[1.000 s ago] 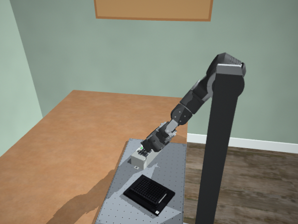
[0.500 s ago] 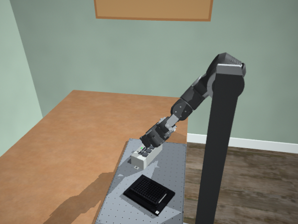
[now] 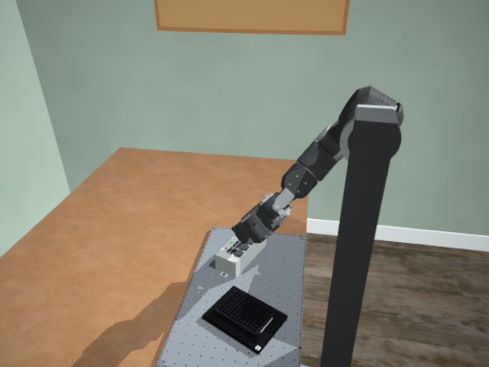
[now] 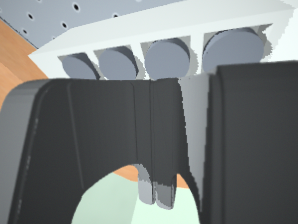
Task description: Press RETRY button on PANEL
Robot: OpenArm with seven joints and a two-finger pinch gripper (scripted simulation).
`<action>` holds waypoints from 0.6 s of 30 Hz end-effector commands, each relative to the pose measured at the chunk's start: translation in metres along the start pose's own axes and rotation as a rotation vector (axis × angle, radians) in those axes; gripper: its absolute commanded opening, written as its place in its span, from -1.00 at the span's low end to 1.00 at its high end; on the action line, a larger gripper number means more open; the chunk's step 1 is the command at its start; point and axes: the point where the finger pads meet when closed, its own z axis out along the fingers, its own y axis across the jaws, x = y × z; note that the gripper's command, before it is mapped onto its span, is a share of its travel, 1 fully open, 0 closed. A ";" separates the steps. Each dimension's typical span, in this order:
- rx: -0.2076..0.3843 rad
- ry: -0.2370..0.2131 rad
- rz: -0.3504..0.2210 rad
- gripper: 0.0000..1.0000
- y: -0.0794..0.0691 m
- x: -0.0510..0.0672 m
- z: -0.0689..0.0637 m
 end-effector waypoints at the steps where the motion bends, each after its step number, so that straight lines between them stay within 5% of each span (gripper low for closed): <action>1: 0.004 -0.002 -0.002 -1.00 -0.001 0.001 -0.001; 18: -0.006 -0.007 0.002 -1.00 0.002 -0.003 0.003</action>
